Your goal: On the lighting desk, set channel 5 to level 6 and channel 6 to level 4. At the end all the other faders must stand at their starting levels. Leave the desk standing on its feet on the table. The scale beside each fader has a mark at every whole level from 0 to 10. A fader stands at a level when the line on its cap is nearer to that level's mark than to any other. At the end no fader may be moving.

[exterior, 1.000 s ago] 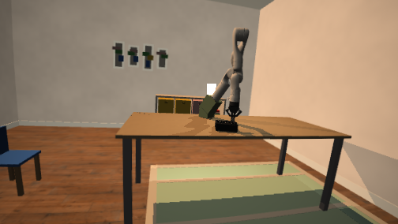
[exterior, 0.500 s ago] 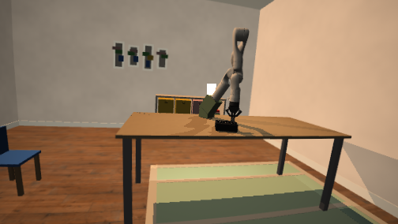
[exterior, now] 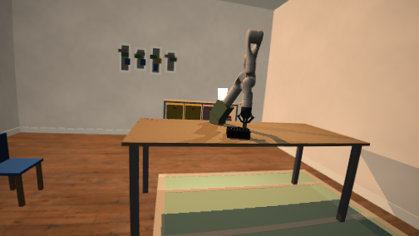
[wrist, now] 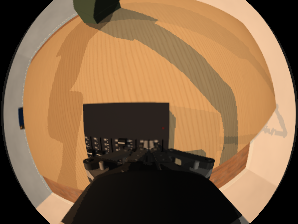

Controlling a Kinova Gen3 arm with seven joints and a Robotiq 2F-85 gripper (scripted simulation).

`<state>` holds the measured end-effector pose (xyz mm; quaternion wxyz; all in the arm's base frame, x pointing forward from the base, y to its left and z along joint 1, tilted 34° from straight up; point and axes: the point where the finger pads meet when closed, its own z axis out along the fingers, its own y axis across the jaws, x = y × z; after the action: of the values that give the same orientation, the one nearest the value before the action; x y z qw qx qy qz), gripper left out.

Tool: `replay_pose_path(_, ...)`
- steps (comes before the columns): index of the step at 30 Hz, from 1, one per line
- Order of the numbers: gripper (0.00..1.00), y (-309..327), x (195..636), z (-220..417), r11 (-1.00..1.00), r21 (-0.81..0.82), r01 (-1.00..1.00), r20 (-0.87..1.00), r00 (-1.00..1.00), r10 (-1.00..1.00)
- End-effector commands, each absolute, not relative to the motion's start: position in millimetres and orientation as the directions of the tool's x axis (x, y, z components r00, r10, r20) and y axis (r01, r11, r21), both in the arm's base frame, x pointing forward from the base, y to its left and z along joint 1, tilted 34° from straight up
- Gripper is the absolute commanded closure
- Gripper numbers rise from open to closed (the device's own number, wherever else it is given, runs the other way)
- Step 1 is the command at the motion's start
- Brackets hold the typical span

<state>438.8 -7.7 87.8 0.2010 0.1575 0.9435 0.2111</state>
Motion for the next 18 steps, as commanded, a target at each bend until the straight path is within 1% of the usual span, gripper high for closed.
replay_pose_path(1,1.0,-7,439,88,0.863,0.46,0.21,-0.315,-0.87,0.379)
replay_pose_path(18,1.0,-16,427,110,0.863,0.46,0.21,-0.315,-0.87,0.379)
